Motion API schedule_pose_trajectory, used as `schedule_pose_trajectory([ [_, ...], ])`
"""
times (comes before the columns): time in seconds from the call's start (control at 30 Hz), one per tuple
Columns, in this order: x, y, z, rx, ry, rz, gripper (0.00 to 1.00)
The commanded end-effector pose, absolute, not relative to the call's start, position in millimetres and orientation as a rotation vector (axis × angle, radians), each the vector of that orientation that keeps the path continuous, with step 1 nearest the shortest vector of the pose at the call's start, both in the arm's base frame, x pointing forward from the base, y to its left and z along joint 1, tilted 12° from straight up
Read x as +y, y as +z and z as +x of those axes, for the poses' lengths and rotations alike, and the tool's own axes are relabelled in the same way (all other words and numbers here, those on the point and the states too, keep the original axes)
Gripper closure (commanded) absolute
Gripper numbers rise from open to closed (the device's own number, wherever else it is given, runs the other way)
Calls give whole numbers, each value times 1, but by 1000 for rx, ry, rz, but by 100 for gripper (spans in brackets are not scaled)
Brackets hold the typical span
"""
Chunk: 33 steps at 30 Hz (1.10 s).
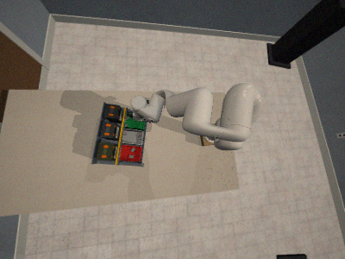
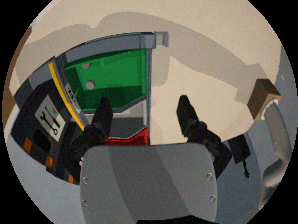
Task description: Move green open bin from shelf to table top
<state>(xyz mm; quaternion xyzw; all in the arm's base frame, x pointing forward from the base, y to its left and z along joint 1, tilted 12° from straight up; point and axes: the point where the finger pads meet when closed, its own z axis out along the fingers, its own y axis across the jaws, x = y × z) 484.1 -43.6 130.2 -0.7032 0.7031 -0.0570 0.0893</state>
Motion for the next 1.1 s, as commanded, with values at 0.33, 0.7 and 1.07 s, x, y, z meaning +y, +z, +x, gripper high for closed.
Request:
schedule_pose_trajectory([
  [0.33, -44, 132, 485, 2089, -174, -2090, 0],
  [0.7, -42, 103, 492, 2089, -174, -2090, 0],
  [1.07, -40, 59, 501, 2089, -174, -2090, 0],
])
